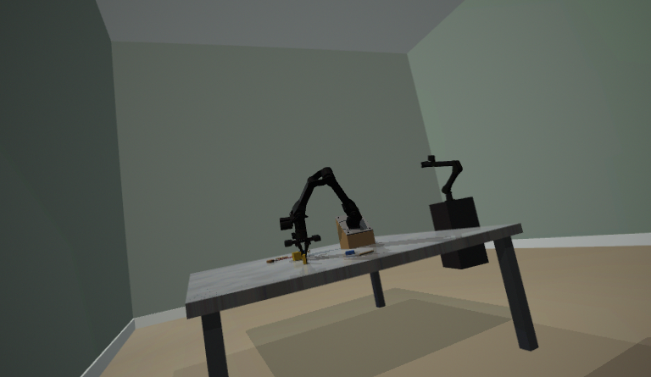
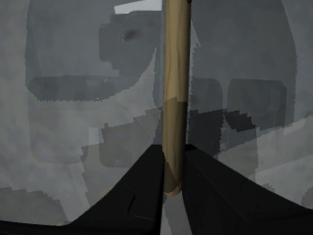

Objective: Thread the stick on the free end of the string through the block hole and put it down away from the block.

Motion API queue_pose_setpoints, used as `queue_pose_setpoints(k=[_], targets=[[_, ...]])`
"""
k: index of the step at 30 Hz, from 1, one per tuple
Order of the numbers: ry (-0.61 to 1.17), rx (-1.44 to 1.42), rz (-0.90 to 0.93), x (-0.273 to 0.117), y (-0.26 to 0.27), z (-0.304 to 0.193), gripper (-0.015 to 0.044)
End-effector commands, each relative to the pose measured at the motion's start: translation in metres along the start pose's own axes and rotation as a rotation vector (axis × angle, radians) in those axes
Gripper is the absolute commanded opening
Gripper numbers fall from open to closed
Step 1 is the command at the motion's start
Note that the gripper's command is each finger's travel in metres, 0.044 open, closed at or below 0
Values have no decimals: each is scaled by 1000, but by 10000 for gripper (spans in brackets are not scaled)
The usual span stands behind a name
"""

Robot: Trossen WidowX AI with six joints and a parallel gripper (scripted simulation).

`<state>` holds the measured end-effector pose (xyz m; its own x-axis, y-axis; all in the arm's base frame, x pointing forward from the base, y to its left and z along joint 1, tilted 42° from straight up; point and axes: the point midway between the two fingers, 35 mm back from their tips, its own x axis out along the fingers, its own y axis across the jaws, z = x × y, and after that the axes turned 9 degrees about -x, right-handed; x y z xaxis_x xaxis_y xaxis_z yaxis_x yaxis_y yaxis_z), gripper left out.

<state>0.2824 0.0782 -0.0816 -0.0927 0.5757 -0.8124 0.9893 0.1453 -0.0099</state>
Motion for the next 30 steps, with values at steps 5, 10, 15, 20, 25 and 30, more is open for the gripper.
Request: queue_pose_setpoints(k=[5,10,15,20,25,30], targets=[[15,-13,-3,4,1,-6,0],[0,0,0,0,0,0,79],[-2,-1,1,-10,1,2,210],[-4,-6,8,-77,2,10,210],[-4,-6,8,-80,2,10,210],[-2,-1,14,-75,3,9,289]])
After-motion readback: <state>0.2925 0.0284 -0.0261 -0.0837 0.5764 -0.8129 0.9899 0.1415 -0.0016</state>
